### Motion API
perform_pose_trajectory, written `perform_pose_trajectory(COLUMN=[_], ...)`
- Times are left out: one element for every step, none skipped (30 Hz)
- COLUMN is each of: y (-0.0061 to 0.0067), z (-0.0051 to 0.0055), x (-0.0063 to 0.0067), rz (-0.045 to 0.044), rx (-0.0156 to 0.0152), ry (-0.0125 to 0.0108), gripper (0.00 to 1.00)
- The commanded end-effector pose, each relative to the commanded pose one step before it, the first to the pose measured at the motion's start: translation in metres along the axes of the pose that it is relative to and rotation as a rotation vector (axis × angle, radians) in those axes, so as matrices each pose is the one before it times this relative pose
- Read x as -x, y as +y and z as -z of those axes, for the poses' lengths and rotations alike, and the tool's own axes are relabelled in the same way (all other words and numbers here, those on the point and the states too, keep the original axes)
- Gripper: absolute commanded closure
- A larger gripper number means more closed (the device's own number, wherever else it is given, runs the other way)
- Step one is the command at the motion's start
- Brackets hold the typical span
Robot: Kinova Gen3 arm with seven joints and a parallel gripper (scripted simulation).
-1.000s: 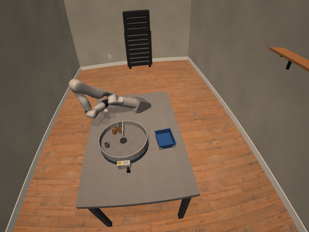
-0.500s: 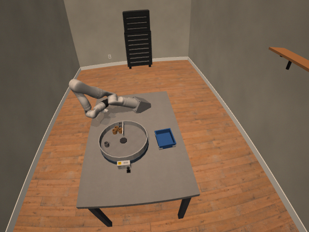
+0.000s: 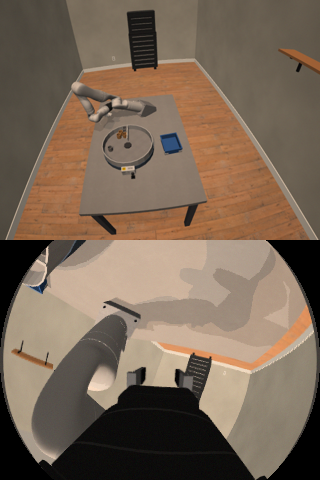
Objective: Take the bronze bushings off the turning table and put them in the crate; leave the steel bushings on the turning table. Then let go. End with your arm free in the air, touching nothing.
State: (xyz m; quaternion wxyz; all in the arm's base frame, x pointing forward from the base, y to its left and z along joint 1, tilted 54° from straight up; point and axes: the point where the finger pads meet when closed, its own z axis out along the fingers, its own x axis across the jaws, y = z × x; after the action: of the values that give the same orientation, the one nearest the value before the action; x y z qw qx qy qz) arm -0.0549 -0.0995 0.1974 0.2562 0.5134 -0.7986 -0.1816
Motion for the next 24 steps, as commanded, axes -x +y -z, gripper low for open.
perform_pose_trajectory(y=[-0.00645,0.0,0.0,0.0,0.0,0.0,0.0,0.0,0.0,0.0,0.0,0.0,0.0,0.00768,-0.00211,-0.00219,-0.00226,-0.00232,0.0,0.0,0.0,0.0,0.0,0.0], z=[0.03217,0.0,0.0,0.0,0.0,0.0,0.0,0.0,0.0,0.0,0.0,0.0,0.0,-0.02855,0.00745,0.00759,0.00772,0.00784,0.0,0.0,0.0,0.0,0.0,0.0], x=[0.02917,0.0,0.0,0.0,0.0,0.0,0.0,0.0,0.0,0.0,0.0,0.0,0.0,-0.01944,0.00418,0.00387,0.00356,0.00324,0.0,0.0,0.0,0.0,0.0,0.0], rz=[0.18248,0.0,0.0,0.0,0.0,0.0,0.0,0.0,0.0,0.0,0.0,0.0,0.0,-0.14619,0.03655,0.03655,0.03655,0.03655,0.0,0.0,0.0,0.0,0.0,0.0], rx=[0.04266,0.0,0.0,0.0,0.0,0.0,0.0,0.0,0.0,0.0,0.0,0.0,0.0,-0.03358,0.00839,0.00839,0.00839,0.00839,0.0,0.0,0.0,0.0,0.0,0.0], ry=[0.15003,0.0,0.0,0.0,0.0,0.0,0.0,0.0,0.0,0.0,0.0,0.0,0.0,-0.12,0.03,0.03,0.03,0.03,0.0,0.0,0.0,0.0,0.0,0.0], gripper=[0.0,0.0,0.0,0.0,0.0,0.0,0.0,0.0,0.0,0.0,0.0,0.0,0.0,0.0,0.0,0.0,0.0,0.0,0.0,0.0,0.0,0.0,0.0,0.0])
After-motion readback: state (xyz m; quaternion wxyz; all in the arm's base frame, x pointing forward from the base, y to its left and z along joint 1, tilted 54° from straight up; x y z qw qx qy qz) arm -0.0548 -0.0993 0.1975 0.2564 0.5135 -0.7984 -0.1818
